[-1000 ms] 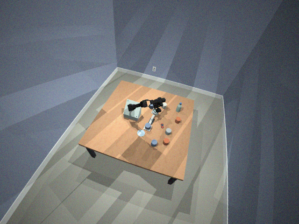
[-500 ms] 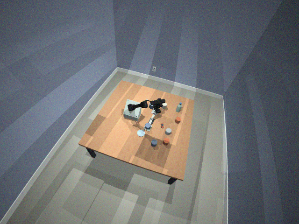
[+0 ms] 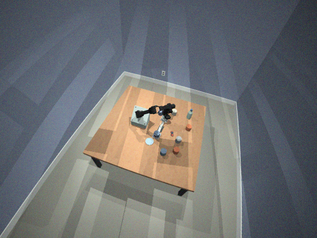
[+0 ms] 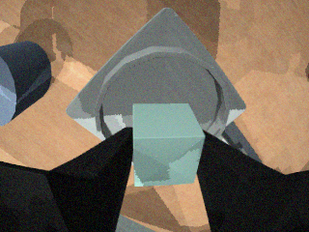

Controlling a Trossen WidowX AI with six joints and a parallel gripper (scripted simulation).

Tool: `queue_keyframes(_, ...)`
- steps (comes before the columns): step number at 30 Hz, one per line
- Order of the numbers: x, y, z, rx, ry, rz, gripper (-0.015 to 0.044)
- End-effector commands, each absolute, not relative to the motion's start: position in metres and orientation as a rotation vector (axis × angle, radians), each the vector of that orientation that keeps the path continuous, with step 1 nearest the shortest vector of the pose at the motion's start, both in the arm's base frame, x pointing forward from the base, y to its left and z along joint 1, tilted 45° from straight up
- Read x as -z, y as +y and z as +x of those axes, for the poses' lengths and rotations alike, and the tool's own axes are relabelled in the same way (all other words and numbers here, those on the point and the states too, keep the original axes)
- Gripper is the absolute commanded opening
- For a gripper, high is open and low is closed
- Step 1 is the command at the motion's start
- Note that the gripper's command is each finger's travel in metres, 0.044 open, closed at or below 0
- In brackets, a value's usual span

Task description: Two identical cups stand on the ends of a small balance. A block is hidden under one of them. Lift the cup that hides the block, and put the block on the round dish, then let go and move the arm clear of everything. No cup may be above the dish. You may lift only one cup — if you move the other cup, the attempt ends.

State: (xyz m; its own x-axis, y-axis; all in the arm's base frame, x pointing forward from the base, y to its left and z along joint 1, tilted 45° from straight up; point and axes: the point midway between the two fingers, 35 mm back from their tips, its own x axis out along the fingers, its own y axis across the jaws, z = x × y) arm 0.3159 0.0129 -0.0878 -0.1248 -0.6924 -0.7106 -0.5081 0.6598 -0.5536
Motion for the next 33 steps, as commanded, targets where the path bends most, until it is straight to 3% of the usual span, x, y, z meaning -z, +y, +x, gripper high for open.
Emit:
queue_keyframes(1, 0.064, 0.038, 0.325, 0.206, 1.760, -0.954, 0.0000)
queue_keyframes(14, 0.031, 0.062, 0.328, 0.200, 1.761, -0.950, 0.0000)
queue_keyframes(33, -0.042, -0.061, 0.335, 0.102, 1.715, -0.893, 0.0000)
